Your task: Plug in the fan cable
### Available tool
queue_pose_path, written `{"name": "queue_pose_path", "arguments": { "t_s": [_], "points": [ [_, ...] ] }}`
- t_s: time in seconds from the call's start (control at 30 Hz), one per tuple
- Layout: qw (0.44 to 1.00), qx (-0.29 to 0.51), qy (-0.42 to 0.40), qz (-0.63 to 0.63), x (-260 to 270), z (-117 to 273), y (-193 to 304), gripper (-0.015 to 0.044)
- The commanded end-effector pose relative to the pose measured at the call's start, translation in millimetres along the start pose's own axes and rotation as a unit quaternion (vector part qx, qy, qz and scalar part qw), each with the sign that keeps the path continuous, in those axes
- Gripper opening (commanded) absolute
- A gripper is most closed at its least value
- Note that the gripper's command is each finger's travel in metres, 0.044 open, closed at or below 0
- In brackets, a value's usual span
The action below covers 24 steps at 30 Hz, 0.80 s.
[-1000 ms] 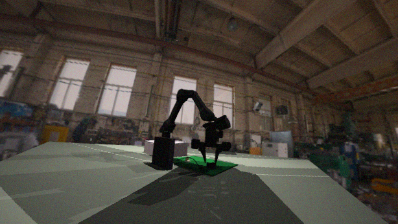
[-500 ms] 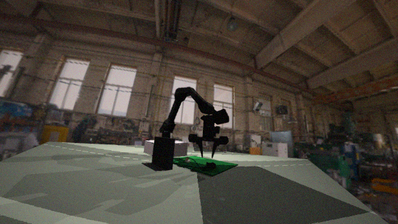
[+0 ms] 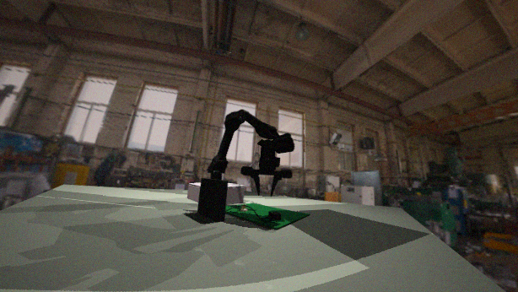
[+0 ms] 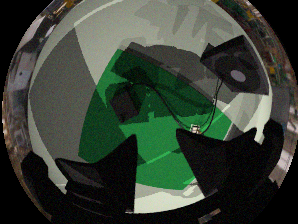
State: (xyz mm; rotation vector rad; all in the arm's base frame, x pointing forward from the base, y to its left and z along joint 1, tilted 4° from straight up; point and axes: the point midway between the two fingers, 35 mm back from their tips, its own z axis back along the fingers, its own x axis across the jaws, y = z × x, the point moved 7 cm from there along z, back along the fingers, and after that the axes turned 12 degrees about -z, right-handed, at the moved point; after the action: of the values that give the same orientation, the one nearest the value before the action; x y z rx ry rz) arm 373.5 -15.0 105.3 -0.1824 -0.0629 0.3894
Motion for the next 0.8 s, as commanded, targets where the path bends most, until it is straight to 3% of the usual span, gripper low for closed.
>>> {"name": "queue_pose_path", "arguments": {
  "t_s": [0.0, 0.23, 0.53, 0.77],
  "points": [
    [0.999, 0.029, 0.004, -0.016, -5.2, 13.9, -2.9, 0.0205],
    [0.999, 0.034, 0.009, -0.017, -7.3, 14.1, -3.0, 0.0205],
    [0.999, 0.034, 0.009, -0.017, -7.3, 14.1, -3.0, 0.0440],
    [0.999, 0.034, 0.009, -0.017, -7.3, 14.1, -3.0, 0.0440]
  ]
}}
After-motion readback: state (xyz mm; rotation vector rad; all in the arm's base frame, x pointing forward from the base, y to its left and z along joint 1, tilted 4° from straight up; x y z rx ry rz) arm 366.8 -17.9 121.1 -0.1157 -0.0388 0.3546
